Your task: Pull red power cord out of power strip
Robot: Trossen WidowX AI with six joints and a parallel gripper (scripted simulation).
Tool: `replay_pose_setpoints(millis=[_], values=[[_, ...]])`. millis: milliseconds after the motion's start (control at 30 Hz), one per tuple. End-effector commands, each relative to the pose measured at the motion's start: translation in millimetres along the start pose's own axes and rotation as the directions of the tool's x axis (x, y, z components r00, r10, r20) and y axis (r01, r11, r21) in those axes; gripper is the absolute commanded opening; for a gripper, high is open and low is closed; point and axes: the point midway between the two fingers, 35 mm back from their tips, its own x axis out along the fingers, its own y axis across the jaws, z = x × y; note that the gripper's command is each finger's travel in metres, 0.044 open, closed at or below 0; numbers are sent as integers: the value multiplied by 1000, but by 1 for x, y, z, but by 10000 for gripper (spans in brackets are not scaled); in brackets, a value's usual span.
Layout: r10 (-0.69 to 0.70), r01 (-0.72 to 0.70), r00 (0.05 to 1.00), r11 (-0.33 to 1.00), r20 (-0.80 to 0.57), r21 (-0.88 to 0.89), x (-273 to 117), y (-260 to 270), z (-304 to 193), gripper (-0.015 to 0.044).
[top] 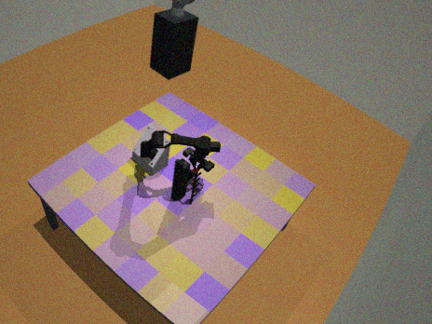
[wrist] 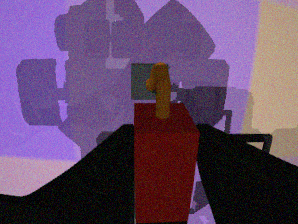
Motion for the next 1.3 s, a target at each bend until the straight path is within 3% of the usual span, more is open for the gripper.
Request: replay_pose_setpoints(millis=[0, 367, 533, 1267], values=[[-6, 5, 1000, 1000, 5, 5, 0, -1, -3, 157], [-6, 6, 1000, 1000, 8, 5, -5, -2, 17, 440], [-6, 6, 1000, 1000, 11, 6, -14, -1, 57, 440], [-6, 6, 1000, 1000, 11, 6, -14, -1, 57, 440]])
